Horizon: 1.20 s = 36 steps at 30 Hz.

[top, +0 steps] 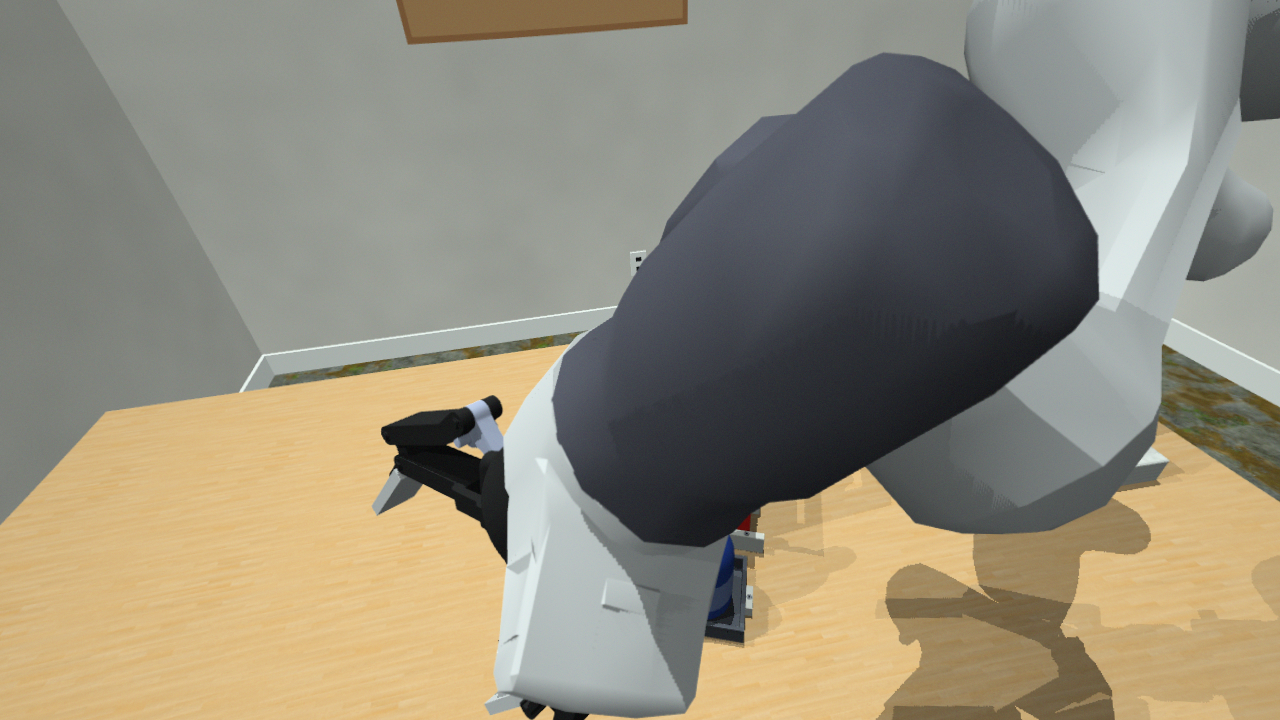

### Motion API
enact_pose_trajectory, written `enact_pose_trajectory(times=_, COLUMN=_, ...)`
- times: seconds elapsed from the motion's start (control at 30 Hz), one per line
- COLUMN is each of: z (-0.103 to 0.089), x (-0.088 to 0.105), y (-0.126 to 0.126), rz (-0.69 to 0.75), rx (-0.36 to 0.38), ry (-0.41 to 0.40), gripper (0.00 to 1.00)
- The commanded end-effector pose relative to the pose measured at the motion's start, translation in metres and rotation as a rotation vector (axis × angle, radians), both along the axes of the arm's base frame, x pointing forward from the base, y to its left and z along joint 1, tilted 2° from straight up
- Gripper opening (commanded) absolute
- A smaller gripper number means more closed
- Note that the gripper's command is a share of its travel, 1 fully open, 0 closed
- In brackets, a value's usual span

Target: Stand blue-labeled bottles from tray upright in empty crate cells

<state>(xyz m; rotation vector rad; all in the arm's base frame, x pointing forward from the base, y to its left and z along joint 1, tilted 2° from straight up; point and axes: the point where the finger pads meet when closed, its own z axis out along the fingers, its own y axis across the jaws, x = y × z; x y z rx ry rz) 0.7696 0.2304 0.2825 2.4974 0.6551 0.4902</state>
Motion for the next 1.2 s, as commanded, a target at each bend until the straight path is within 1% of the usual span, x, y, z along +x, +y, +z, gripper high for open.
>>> enact_pose_trajectory(times=0.0, z=0.000, x=0.000, y=0.000, rz=0.000, rx=0.000, ry=0.000, gripper=1.00)
enact_pose_trajectory(times=0.57, z=0.000, x=0.000, y=0.000, rz=0.000, rx=0.000, ry=0.000, gripper=1.00)
enact_pose_trajectory(times=0.63, z=-0.001, x=-0.001, y=-0.008, rz=-0.003, rx=0.001, ry=0.010, gripper=1.00)
enact_pose_trajectory(times=0.7, z=-0.004, x=-0.006, y=-0.031, rz=-0.014, rx=0.004, ry=0.042, gripper=1.00)
enact_pose_trajectory(times=0.73, z=-0.007, x=-0.011, y=-0.049, rz=-0.022, rx=0.008, ry=0.067, gripper=1.00)
enact_pose_trajectory(times=0.8, z=-0.013, x=-0.025, y=-0.091, rz=-0.046, rx=0.027, ry=0.135, gripper=1.00)
enact_pose_trajectory(times=0.83, z=-0.017, x=-0.033, y=-0.104, rz=-0.061, rx=0.043, ry=0.175, gripper=1.00)
enact_pose_trajectory(times=0.87, z=-0.018, x=-0.036, y=-0.120, rz=-0.061, rx=0.043, ry=0.175, gripper=1.00)
enact_pose_trajectory(times=0.9, z=-0.022, x=-0.046, y=-0.137, rz=-0.078, rx=0.065, ry=0.217, gripper=1.00)
enact_pose_trajectory(times=0.93, z=-0.023, x=-0.051, y=-0.155, rz=-0.078, rx=0.065, ry=0.217, gripper=1.00)
enact_pose_trajectory(times=0.97, z=-0.024, x=-0.053, y=-0.160, rz=-0.078, rx=0.065, ry=0.217, gripper=1.00)
enact_pose_trajectory(times=1.0, z=-0.029, x=-0.071, y=-0.191, rz=-0.095, rx=0.093, ry=0.259, gripper=1.00)
enact_pose_trajectory(times=1.1, z=-0.029, x=-0.071, y=-0.191, rz=-0.095, rx=0.093, ry=0.259, gripper=1.00)
enact_pose_trajectory(times=1.13, z=-0.035, x=-0.091, y=-0.222, rz=-0.114, rx=0.128, ry=0.299, gripper=1.00)
enact_pose_trajectory(times=1.17, z=-0.035, x=-0.091, y=-0.222, rz=-0.114, rx=0.128, ry=0.299, gripper=1.00)
